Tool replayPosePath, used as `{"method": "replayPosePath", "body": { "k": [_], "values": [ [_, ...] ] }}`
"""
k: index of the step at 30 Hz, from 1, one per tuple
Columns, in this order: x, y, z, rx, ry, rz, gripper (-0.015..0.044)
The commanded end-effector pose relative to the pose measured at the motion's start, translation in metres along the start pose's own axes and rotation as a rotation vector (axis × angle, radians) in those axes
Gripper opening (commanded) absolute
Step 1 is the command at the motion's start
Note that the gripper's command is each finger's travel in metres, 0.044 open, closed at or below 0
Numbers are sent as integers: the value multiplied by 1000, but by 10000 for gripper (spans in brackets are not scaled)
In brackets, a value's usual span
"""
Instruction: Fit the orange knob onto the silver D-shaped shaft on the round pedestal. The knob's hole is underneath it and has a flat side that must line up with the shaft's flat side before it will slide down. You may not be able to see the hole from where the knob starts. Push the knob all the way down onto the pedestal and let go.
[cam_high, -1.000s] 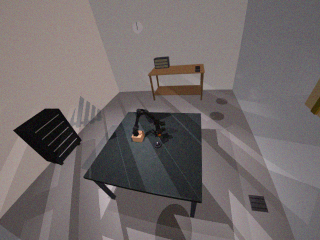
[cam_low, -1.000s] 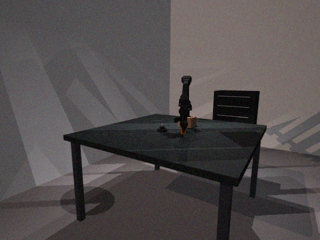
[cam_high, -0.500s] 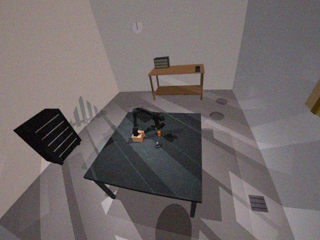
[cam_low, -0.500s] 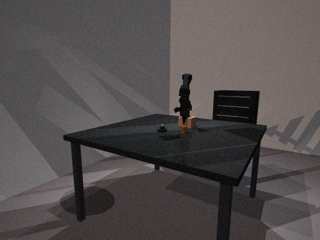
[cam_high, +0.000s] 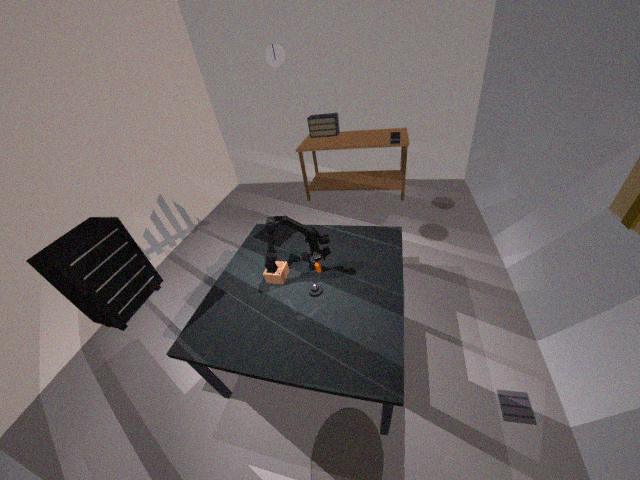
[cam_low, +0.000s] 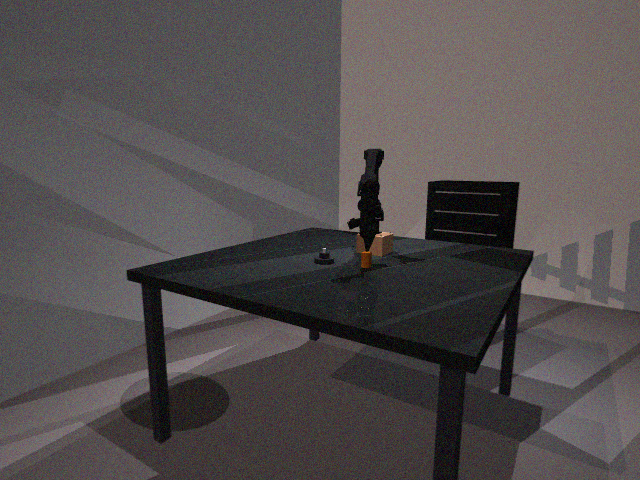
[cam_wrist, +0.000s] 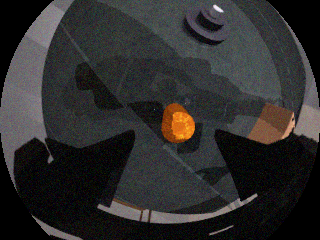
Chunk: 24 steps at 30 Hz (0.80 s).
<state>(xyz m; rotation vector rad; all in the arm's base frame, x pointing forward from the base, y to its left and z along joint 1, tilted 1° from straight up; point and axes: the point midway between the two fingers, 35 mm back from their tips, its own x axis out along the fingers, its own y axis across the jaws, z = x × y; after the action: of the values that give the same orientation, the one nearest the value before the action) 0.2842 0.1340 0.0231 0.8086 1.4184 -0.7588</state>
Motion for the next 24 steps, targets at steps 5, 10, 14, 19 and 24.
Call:
{"method": "replayPosePath", "body": {
  "k": [5, 10, 14, 19, 24],
  "values": [
    [16, -2, 0, 3, -3, -12, 440],
    [24, -2, 0, 3, -3, -12, 440],
    [31, -2, 0, 3, -3, -12, 440],
    [39, -2, 0, 3, -3, -12, 440],
    [47, -3, 0, 3, -3, -12, 440]
  ]
}}
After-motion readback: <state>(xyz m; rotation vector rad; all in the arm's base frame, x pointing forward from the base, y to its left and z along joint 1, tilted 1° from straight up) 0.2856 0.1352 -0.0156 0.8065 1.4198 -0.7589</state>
